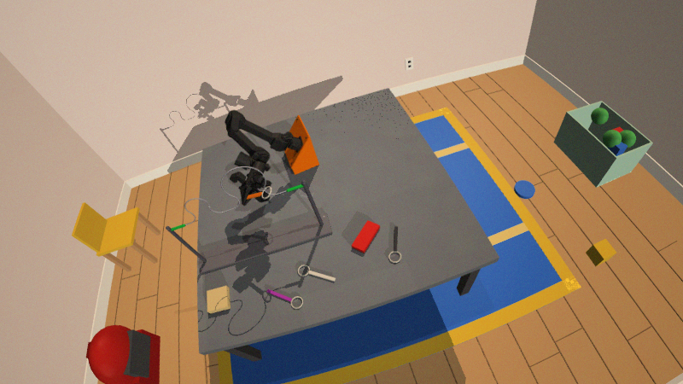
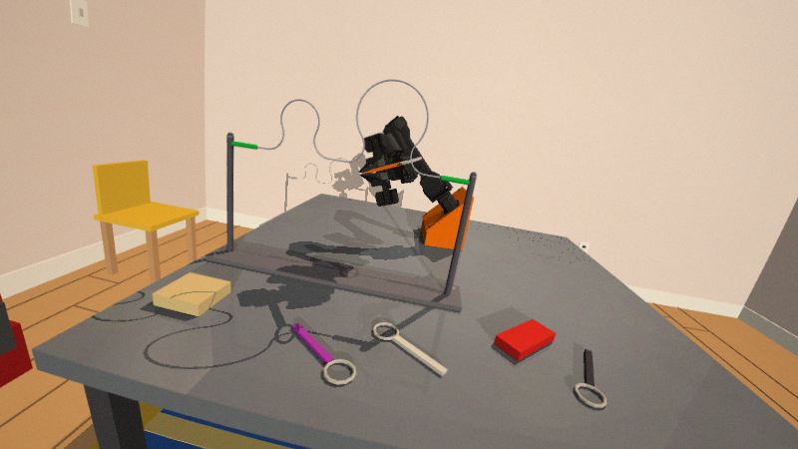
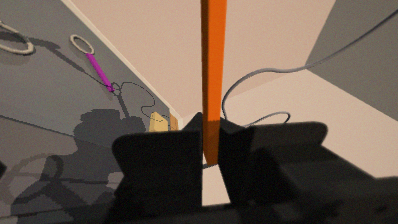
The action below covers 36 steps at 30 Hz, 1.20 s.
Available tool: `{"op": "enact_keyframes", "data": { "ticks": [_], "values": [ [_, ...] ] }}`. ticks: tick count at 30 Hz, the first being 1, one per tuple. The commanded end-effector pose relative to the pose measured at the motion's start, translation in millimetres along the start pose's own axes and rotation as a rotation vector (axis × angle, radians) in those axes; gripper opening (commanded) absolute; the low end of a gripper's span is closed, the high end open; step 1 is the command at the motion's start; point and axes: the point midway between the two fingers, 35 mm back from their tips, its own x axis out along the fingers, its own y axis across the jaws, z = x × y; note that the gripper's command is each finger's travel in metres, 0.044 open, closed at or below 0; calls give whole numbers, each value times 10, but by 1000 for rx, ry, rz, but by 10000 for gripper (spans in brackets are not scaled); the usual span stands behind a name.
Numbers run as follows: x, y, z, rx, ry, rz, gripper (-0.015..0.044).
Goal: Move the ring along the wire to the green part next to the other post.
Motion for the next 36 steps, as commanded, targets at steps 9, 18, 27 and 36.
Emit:
{"op": "enact_keyframes", "data": {
  "ticks": [9,18,27,36],
  "values": [
    [-61,430,65,240,11,122,-150],
    [-147,706,163,419,35,205,-150],
    [-246,941,302,587,58,283,-150],
    [-352,1128,467,740,79,355,-150]
  ]
}}
